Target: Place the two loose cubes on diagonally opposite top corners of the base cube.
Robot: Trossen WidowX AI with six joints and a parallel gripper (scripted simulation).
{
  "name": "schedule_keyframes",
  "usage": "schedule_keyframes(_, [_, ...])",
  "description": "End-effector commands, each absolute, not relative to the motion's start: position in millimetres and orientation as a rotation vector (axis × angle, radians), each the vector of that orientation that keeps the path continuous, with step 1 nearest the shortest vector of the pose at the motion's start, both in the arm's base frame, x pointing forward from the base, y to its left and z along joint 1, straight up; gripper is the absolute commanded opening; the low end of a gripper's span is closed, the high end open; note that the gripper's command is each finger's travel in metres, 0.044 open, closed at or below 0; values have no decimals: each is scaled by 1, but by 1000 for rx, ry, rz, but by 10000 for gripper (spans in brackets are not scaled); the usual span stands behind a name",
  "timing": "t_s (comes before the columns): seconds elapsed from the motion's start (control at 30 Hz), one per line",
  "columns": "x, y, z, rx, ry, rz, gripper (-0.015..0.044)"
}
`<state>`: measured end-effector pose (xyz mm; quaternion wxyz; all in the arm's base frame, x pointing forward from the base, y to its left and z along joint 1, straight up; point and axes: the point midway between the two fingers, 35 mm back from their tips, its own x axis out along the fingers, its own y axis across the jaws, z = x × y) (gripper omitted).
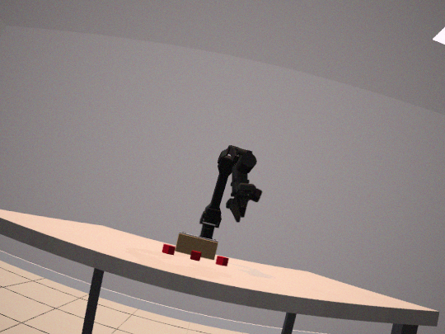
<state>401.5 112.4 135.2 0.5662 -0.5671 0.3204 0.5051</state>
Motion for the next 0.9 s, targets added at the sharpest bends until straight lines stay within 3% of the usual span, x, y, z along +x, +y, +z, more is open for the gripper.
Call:
schedule_keyframes(0.0, [399, 64, 119, -1225, 920, 1104, 265])
schedule_keyframes(0.5, [346, -100, 81, -771, 1392, 737, 265])
schedule_keyframes(0.87, [340, -113, 53, -726, 1428, 703, 265])
